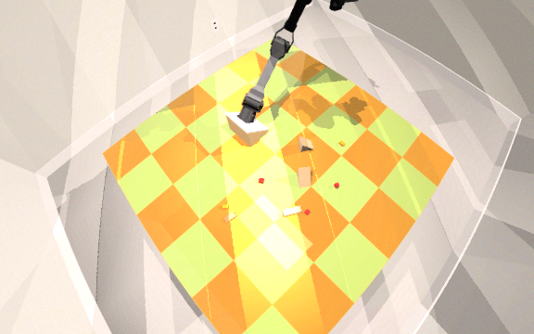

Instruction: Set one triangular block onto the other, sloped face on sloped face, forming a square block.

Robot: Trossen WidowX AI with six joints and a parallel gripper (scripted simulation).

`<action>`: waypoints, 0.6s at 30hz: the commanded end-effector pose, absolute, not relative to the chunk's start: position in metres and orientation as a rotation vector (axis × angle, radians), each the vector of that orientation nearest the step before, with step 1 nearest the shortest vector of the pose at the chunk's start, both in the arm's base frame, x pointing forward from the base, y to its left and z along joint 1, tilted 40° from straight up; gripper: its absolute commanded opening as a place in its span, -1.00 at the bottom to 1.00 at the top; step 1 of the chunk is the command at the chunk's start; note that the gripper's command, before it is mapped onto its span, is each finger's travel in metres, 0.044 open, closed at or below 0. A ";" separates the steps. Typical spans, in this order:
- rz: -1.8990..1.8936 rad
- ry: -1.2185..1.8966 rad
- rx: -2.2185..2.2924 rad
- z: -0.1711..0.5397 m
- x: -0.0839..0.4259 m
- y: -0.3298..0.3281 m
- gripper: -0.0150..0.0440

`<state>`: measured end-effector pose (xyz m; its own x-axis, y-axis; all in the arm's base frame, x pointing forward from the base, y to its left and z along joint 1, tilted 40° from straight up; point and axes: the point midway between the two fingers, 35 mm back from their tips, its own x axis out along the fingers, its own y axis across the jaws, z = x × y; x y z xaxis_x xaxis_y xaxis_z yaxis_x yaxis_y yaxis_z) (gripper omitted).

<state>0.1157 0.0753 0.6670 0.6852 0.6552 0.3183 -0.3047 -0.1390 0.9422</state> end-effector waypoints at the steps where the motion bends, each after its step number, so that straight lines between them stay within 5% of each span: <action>1: 0.856 0.307 1.504 0.668 0.116 0.074 0.95; 18: 0.903 0.322 2.498 0.668 0.244 -0.108 1.00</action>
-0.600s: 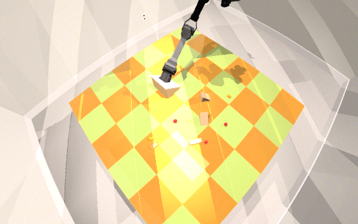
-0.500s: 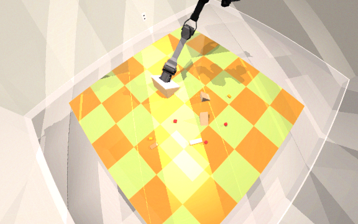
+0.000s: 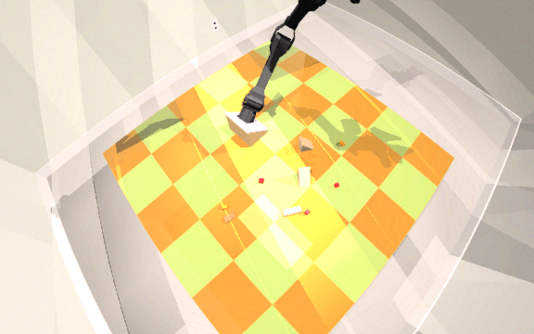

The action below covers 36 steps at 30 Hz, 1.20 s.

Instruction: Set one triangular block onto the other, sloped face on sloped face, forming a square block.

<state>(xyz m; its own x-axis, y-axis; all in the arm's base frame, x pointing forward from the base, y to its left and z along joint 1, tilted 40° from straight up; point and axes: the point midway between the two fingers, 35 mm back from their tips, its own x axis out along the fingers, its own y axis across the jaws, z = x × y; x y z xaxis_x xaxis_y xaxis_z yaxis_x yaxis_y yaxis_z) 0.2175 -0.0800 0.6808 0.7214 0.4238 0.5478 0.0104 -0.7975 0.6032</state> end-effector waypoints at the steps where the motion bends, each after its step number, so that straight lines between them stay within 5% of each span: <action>1: 0.881 0.319 2.560 0.661 0.256 -0.119 1.00; 16: 0.557 0.281 3.161 0.550 0.373 -0.198 1.00; 26: -0.117 0.234 3.638 0.402 0.449 -0.214 1.00; 36: -0.883 0.122 3.784 0.279 0.469 -0.196 1.00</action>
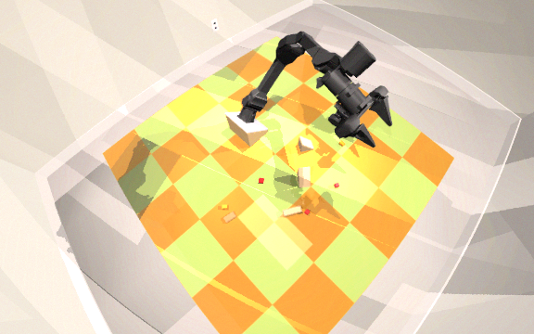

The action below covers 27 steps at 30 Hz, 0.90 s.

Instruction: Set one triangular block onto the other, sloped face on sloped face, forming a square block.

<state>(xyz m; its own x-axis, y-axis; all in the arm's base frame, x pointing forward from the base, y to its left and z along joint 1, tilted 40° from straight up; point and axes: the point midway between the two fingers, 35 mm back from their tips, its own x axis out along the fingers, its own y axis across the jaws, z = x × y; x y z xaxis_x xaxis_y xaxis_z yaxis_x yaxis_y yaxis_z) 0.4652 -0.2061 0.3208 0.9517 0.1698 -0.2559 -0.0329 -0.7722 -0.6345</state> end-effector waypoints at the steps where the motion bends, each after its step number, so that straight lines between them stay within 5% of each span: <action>1: 0.608 -0.065 -2.292 0.263 0.470 -0.192 1.00; 15: 1.483 0.013 -1.579 0.078 0.396 -0.097 1.00; 27: 1.676 0.016 -1.360 0.055 0.364 -0.070 1.00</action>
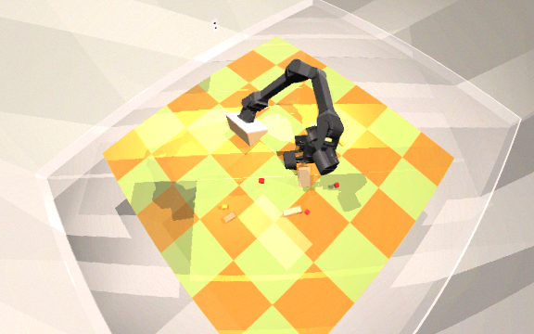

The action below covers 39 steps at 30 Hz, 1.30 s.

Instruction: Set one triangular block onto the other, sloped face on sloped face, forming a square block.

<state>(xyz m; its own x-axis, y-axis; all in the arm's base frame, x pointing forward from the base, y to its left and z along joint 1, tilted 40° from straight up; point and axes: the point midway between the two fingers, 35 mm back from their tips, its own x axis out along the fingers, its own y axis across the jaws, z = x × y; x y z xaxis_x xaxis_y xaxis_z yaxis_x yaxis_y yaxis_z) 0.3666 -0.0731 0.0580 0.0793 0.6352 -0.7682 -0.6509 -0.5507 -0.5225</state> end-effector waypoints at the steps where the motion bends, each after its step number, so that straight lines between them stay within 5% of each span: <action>1: 1.676 0.016 -1.360 0.054 0.365 -0.069 1.00; 39: 1.674 0.016 -1.361 0.005 0.374 -0.031 1.00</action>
<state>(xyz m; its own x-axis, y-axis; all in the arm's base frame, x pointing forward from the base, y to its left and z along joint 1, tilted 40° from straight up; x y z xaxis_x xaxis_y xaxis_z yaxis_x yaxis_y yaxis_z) 0.3762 -0.0370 0.0110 0.0752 0.6333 -0.7703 -0.6484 -0.5558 -0.5202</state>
